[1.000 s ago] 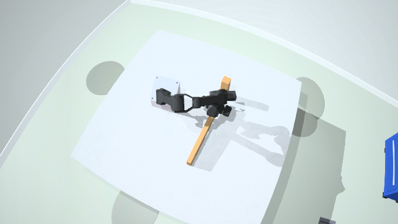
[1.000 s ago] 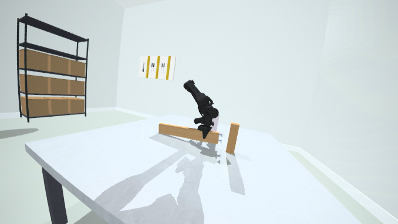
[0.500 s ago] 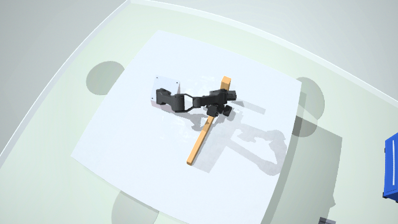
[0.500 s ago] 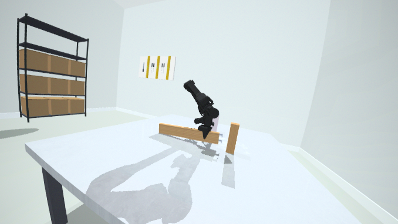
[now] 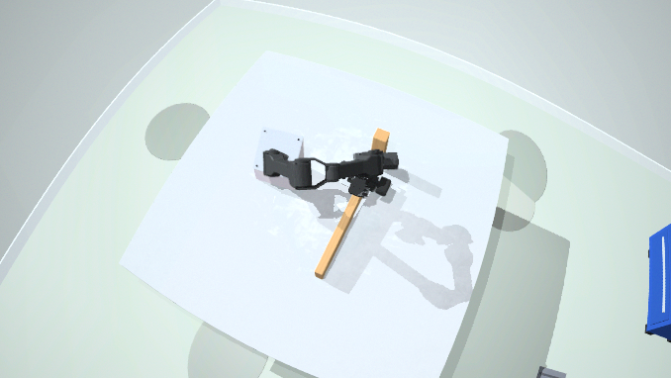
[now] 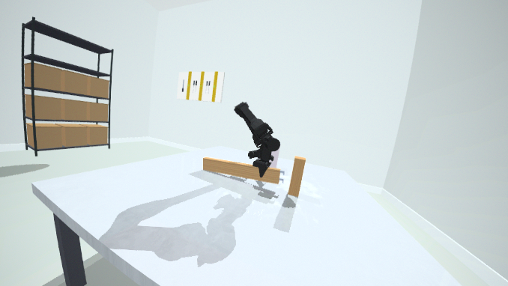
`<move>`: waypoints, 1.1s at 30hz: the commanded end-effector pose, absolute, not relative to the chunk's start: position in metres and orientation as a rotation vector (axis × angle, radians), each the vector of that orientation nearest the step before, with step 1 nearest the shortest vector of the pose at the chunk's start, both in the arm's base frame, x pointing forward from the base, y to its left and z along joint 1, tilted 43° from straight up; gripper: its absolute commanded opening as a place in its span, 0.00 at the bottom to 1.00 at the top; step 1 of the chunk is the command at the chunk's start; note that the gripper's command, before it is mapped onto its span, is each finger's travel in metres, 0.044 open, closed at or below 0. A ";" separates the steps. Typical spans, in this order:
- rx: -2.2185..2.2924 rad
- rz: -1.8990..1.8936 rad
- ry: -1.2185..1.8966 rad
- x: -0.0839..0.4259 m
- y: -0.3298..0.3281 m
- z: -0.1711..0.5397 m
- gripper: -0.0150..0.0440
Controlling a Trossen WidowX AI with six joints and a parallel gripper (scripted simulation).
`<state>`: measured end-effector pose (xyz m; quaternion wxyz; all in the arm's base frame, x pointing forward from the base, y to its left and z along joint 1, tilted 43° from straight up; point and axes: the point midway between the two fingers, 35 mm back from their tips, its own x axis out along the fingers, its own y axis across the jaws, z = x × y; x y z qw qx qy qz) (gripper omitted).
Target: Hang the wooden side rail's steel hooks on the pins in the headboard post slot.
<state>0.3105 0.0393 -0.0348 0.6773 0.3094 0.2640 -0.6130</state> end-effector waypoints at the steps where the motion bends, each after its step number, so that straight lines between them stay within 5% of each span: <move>1: 0.700 -1.363 0.596 0.311 0.045 -0.035 0.25; 33: 0.700 -1.363 0.596 0.311 0.048 -0.037 0.25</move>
